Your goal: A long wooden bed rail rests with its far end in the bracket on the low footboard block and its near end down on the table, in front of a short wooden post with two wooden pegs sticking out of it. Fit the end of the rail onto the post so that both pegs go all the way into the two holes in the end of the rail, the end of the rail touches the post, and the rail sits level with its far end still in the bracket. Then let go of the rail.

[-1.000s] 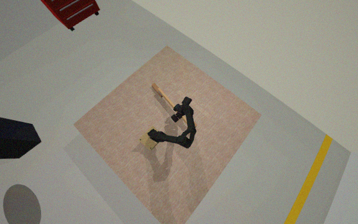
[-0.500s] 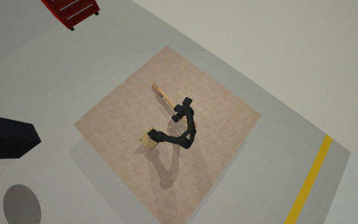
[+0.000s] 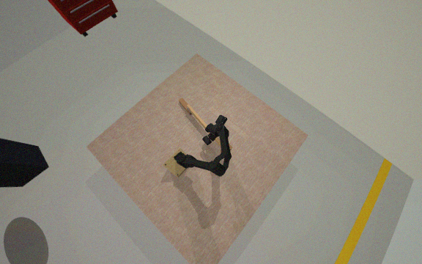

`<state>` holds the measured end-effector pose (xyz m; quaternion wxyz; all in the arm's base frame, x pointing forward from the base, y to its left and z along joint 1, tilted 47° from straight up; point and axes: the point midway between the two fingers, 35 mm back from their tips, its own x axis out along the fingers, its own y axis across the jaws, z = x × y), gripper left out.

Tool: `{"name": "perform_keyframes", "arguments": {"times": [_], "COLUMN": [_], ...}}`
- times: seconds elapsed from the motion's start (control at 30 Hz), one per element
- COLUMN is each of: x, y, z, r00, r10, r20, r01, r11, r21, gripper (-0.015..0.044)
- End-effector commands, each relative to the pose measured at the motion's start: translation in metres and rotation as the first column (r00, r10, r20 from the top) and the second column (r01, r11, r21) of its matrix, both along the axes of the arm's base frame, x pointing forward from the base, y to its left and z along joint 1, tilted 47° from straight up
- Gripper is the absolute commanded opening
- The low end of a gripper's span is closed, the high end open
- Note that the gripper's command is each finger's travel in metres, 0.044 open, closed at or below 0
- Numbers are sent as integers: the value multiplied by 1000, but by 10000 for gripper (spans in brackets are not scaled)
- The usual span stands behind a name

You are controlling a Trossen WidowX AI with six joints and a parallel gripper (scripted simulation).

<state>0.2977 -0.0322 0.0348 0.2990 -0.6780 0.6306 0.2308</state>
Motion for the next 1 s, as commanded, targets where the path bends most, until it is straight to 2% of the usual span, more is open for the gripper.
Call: {"name": "perform_keyframes", "arguments": {"times": [0.0,0.13,0.7,0.87,0.97], "x": [0,0,0,0,-1], "y": [0,-1,-1,1,32], "z": [2,3,1,1,0], "r00": [1000,1000,1000,1000,1000], "r10": [6,6,0,0,5], "r20": [-1,-1,0,0,-1], "r01": [-6,-6,0,0,-5], "r11": [1000,1000,1000,1000,1000], "r21": [-1,-1,0,0,3], "gripper": [0,0,440,440,440]}}
